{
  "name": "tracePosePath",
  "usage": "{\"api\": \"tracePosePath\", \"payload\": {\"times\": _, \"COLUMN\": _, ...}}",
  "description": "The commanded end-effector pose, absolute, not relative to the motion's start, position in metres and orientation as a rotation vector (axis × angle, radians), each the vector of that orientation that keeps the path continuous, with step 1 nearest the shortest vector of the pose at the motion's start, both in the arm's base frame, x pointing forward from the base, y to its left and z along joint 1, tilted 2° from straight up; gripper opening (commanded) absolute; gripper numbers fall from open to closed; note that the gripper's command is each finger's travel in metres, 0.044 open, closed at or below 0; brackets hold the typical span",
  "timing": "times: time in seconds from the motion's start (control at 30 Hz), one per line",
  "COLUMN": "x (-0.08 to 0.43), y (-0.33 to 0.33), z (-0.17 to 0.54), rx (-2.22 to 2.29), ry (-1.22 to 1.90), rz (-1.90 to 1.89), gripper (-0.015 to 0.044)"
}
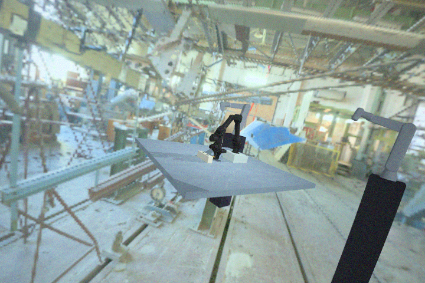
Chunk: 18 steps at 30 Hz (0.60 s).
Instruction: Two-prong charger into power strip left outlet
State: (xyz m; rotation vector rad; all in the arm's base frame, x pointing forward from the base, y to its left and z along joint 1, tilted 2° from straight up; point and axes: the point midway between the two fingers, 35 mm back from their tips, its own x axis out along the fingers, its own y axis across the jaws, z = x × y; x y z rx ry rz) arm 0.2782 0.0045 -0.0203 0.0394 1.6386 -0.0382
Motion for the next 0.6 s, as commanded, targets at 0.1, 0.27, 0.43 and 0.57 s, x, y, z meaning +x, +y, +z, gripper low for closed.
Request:
{"api": "tracePosePath", "payload": {"times": 0.1, "x": 0.283, "y": 0.019, "z": -0.023, "rx": 0.1, "ry": 1.632, "rz": -0.087, "gripper": 0.0}}
{"api": "tracePosePath", "payload": {"times": 0.27, "x": 0.286, "y": 0.019, "z": -0.023, "rx": 0.103, "ry": 1.632, "rz": -0.09, "gripper": 0.0}}
{"api": "tracePosePath", "payload": {"times": 0.43, "x": 0.291, "y": 0.019, "z": -0.023, "rx": 0.109, "ry": 1.632, "rz": -0.096, "gripper": 0.0}}
{"api": "tracePosePath", "payload": {"times": 0.57, "x": 0.295, "y": 0.02, "z": -0.023, "rx": 0.114, "ry": 1.632, "rz": -0.101, "gripper": 0.0}}
